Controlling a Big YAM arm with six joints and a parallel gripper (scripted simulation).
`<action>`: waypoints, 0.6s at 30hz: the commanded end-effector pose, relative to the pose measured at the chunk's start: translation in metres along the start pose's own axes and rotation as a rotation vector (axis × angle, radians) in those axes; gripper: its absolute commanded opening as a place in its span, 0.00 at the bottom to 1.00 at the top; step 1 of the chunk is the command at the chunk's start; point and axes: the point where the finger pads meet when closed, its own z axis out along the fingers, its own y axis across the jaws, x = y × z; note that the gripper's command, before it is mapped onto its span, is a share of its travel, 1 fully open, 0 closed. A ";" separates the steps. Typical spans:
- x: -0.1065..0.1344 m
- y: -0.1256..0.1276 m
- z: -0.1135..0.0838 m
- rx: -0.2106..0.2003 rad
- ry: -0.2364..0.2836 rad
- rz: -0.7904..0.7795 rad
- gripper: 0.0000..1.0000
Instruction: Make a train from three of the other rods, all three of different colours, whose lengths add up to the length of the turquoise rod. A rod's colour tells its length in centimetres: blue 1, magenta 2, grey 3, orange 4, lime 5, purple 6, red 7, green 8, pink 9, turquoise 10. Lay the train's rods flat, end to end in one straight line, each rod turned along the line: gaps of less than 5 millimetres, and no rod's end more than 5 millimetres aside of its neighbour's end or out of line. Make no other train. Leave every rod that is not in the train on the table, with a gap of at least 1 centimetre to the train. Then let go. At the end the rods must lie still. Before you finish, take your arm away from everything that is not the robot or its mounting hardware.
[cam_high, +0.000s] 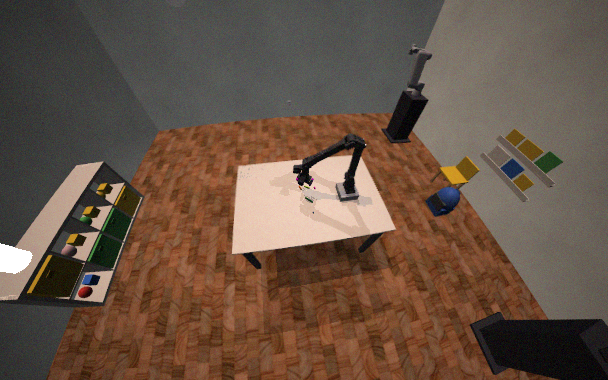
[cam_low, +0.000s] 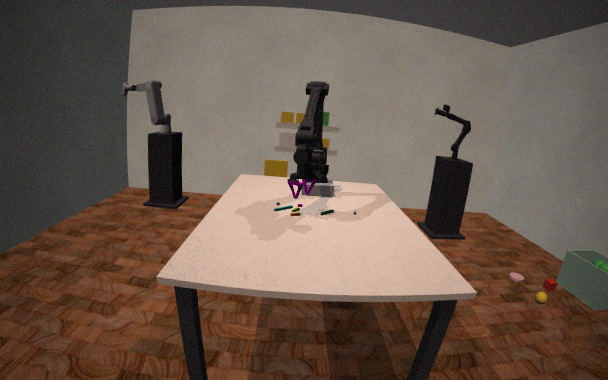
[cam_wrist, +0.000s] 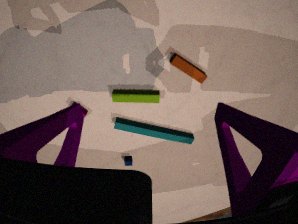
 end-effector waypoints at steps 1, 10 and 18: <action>-0.006 0.005 0.006 -0.016 0.007 0.110 1.00; -0.010 0.007 0.006 -0.013 0.007 0.317 1.00; -0.014 0.008 0.006 -0.011 0.007 0.468 1.00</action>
